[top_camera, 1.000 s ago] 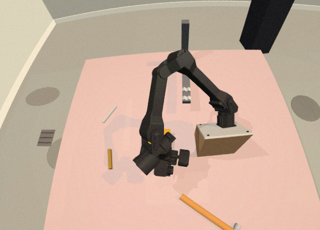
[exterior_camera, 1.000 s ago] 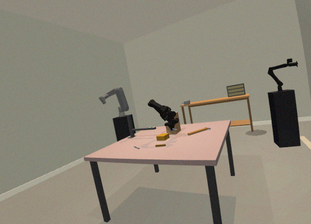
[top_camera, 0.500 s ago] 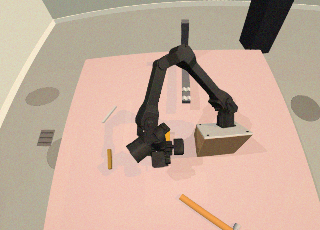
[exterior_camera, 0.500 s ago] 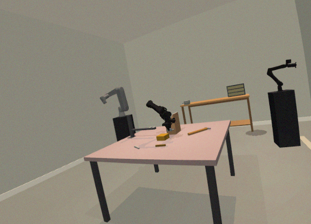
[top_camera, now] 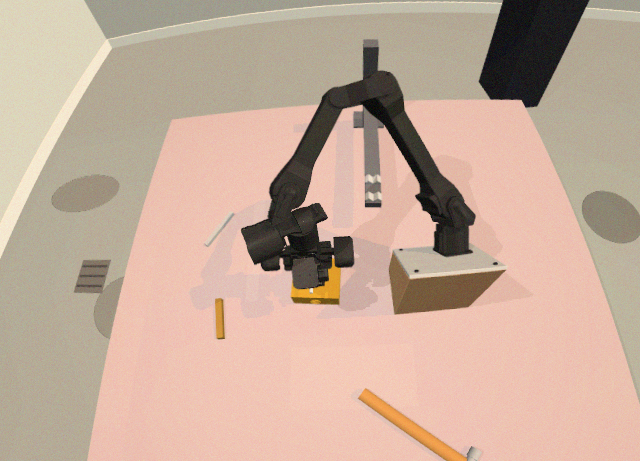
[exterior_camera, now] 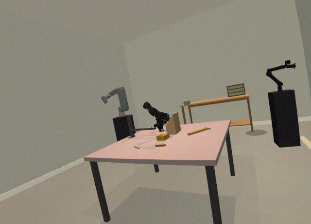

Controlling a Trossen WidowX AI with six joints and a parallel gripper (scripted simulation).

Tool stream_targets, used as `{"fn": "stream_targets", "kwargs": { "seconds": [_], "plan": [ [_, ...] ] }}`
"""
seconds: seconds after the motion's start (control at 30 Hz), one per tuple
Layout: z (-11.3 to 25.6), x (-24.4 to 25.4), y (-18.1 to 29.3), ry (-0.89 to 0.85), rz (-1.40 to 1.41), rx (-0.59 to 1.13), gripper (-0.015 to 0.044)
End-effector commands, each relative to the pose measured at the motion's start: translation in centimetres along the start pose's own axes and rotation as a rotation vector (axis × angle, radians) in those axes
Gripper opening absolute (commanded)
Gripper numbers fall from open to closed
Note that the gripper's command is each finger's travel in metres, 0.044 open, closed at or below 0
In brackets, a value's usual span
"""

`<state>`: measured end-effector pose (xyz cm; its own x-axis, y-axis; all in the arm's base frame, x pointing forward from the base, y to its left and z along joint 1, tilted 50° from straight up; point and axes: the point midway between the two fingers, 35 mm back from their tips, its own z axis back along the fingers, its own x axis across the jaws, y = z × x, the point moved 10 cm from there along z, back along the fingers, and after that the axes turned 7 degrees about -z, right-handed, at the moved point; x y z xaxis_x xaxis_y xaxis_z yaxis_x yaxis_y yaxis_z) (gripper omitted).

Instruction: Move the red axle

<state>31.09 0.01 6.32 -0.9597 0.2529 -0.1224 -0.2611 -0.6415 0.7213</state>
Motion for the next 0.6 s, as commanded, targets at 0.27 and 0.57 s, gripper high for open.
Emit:
{"fn": "stream_targets", "kwargs": {
  "seconds": [0.27,0.57],
  "plan": [
    [0.0,-0.4,7.5,0.0,0.023,0.023,0.0],
    [0.0,0.1,11.9,-0.004,0.032,0.047,0.0]
  ]
}}
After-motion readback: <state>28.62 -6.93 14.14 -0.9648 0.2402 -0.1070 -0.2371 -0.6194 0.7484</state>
